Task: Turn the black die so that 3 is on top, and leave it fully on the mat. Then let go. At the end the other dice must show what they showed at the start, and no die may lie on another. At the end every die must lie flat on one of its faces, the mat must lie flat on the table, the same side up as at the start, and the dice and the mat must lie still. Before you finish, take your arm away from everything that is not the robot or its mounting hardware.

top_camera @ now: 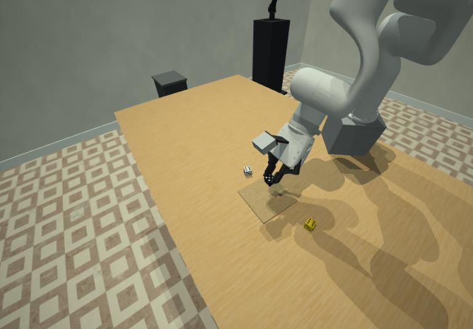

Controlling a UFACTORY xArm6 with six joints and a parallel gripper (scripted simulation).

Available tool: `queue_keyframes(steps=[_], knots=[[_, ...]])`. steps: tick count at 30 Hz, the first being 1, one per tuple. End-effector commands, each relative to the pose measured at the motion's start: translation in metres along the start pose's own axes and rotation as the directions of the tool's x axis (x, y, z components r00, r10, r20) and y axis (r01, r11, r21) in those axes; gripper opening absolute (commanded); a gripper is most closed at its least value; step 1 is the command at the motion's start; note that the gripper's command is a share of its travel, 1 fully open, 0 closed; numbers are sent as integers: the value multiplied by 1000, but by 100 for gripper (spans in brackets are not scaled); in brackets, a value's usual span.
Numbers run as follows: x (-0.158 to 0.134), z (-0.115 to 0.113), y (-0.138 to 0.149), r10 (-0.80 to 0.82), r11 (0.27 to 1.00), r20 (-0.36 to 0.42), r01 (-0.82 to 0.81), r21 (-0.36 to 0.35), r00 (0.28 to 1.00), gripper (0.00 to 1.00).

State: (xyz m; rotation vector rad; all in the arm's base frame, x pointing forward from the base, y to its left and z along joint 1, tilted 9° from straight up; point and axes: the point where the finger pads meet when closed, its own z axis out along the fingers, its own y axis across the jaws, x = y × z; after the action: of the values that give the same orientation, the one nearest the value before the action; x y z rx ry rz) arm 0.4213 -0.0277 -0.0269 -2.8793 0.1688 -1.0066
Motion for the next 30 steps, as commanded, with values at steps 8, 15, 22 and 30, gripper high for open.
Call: queue_keyframes(steps=[8,15,22,30], knots=[[4,-1,0,1,1000,44,-1,5,999,21],[2,-1,-2,3,1000,63,-5,19,998,21],[-5,-2,-5,7,999,122,-13,47,992,21],[-9,-3,-5,7,998,190,-18,58,982,21]])
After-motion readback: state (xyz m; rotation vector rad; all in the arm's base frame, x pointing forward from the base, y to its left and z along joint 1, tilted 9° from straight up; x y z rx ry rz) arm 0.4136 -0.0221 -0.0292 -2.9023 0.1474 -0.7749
